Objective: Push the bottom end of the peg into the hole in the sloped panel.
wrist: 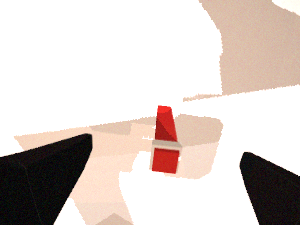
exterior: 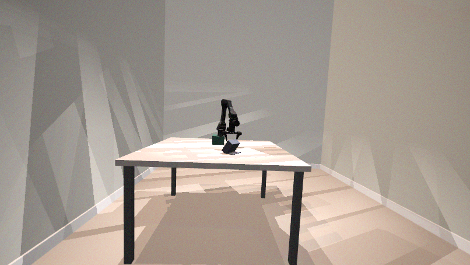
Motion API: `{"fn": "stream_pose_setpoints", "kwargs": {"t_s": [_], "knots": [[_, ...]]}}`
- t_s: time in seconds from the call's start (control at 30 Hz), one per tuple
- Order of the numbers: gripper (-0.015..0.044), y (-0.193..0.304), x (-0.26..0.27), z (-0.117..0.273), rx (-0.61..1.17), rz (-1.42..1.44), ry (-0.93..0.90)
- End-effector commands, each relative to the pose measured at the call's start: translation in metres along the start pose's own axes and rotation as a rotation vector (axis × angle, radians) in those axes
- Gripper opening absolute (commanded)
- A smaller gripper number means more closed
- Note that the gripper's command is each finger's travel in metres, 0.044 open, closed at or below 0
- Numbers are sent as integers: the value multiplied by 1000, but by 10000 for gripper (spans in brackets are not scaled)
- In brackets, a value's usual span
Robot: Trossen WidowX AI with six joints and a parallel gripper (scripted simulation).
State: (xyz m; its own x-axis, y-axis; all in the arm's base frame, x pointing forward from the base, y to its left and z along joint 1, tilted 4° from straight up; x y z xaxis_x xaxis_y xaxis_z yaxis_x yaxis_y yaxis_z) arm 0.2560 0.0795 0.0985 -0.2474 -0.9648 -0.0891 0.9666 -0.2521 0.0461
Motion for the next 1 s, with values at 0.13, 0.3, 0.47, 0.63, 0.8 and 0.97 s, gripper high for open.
{"fn": "stream_pose_setpoints", "kwargs": {"t_s": [0.13,0.3,0.47,0.63,0.8,0.97], "knots": [[440,-1,1,-14,-1,1,-6],[440,-1,2,-22,-1,1,-6],[440,-2,2,-27,-1,1,-6],[309,-1,2,-24,-2,2,-1],[177,-1,2,-24,-2,2,-1],[46,-1,2,-24,-2,2,-1]]}}
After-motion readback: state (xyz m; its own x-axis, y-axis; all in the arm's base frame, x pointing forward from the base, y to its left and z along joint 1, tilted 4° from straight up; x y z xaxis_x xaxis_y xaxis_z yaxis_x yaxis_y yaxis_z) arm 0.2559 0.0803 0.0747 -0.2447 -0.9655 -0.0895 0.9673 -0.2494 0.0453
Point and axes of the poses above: the point midway between the two fingers, 35 mm back from their tips, its own z axis back along the fingers, its own x axis across the jaws, y = z × x, the point moved 7 cm from there along z, back along the fingers, and after that the axes turned 14 degrees about -z, right-handed, at the moved point
